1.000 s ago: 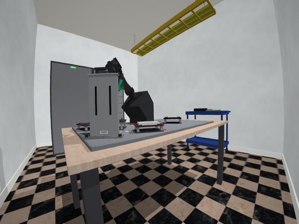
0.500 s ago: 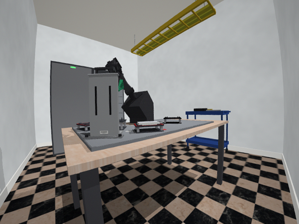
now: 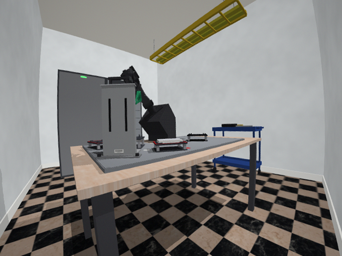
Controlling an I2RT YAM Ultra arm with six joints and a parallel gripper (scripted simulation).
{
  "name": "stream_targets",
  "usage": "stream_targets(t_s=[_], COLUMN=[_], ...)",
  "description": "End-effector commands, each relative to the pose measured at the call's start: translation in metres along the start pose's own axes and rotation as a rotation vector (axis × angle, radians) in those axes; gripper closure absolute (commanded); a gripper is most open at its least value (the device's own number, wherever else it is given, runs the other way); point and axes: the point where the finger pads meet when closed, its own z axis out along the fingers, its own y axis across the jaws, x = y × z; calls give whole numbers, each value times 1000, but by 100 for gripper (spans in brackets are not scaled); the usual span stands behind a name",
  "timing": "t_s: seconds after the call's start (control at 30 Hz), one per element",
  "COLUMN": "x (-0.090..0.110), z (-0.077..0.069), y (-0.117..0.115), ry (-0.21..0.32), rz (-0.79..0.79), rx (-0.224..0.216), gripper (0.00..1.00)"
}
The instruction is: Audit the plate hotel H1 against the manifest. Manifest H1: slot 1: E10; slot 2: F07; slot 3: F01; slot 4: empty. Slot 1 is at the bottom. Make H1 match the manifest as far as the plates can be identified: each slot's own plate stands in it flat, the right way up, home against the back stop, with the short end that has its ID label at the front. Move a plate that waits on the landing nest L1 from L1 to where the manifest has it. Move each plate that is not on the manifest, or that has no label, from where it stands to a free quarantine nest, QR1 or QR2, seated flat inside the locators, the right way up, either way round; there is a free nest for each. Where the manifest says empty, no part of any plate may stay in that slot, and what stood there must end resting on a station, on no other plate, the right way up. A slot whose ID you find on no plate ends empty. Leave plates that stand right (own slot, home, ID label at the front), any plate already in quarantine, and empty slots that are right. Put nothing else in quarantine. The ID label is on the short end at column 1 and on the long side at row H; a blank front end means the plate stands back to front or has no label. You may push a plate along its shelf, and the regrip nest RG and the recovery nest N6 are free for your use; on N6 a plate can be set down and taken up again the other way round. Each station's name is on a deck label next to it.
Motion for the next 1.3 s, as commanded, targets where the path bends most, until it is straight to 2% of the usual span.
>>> stream_targets(t_s=[0.0, 0.47, 0.5, 0.53, 0.57, 0.77, 0.8, 0.83, 1.27], x=[-26, -25, -23, -6, -3, 3, -4, 5, 19], z=[-10, -11, -11, -10, -11, -14, -16, -15, -27], y=[-6, -6, -5, 2, 3, 1, -3, -1, -1], ry=[-63, -65, -62, -30, -26, -19, -34, -20, -14], rz=[19, 20, 19, 10, 9, 7, 10, 7, 5], rx=[0, 1, -2, -15, -17, -11, -1, -5, -4], gripper=[13, 13, 13, 13, 13, 13, 13, 13, 13])
